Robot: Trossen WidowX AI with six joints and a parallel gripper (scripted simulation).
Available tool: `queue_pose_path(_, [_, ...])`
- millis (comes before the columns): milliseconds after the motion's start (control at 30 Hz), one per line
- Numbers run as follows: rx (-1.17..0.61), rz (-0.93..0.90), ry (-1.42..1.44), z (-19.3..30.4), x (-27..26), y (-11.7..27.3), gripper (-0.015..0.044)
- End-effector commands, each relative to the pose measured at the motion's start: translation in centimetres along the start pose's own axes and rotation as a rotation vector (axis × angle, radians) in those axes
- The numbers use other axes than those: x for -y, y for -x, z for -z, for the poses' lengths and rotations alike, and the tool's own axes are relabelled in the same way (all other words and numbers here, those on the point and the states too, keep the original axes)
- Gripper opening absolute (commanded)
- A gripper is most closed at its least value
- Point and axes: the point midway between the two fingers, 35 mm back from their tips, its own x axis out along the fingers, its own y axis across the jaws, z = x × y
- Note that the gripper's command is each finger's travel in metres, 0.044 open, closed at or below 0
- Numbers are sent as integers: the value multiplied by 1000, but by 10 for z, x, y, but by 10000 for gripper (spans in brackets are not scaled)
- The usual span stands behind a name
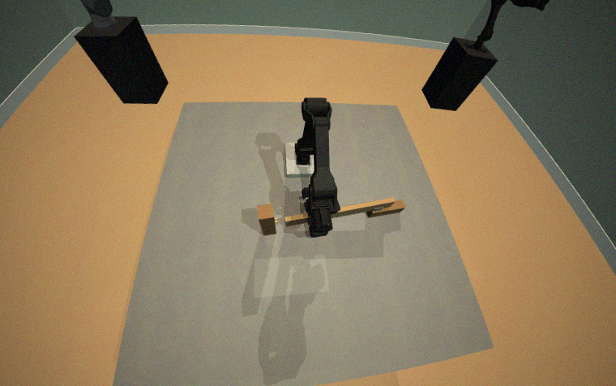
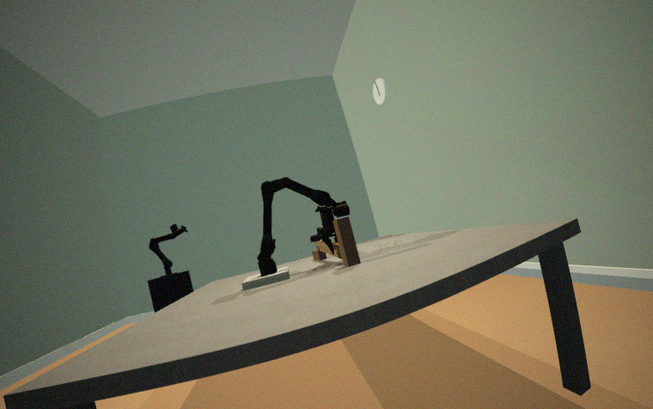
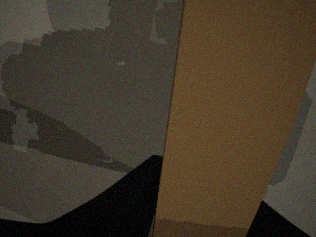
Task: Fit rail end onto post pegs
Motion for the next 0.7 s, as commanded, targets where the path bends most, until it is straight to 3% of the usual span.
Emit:
queue_pose_path(0, [8,24,2,-1,5,9,0])
queue_pose_path(667, [8,25,2,-1,6,20,0])
